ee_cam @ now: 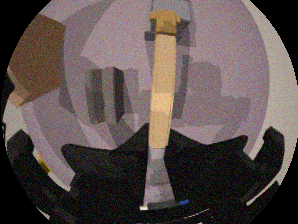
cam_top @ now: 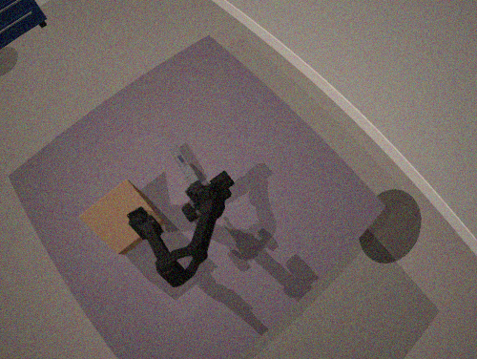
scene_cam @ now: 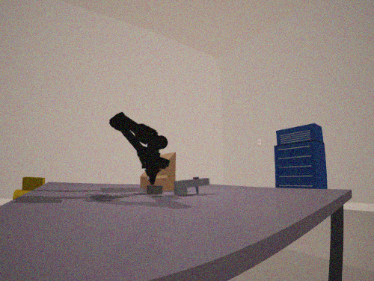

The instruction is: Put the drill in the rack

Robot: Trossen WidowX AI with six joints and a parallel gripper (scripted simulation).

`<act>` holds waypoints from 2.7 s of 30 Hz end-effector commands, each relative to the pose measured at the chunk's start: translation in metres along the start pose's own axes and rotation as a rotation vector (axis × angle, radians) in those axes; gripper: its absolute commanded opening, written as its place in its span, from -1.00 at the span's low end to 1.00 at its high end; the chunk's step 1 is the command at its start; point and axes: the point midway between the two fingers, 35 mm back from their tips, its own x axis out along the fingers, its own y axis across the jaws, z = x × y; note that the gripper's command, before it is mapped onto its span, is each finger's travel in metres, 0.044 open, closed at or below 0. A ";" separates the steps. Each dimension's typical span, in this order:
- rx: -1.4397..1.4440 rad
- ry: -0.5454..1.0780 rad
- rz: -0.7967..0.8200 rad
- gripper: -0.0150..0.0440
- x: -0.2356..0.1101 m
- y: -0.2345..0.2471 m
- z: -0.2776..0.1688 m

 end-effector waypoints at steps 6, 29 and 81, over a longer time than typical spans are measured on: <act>0.008 0.002 -0.005 -0.49 -0.003 -0.003 -0.002; 0.007 0.002 -0.004 -0.49 -0.004 0.022 -0.007; 0.005 0.004 -0.003 -0.49 0.028 0.063 -0.020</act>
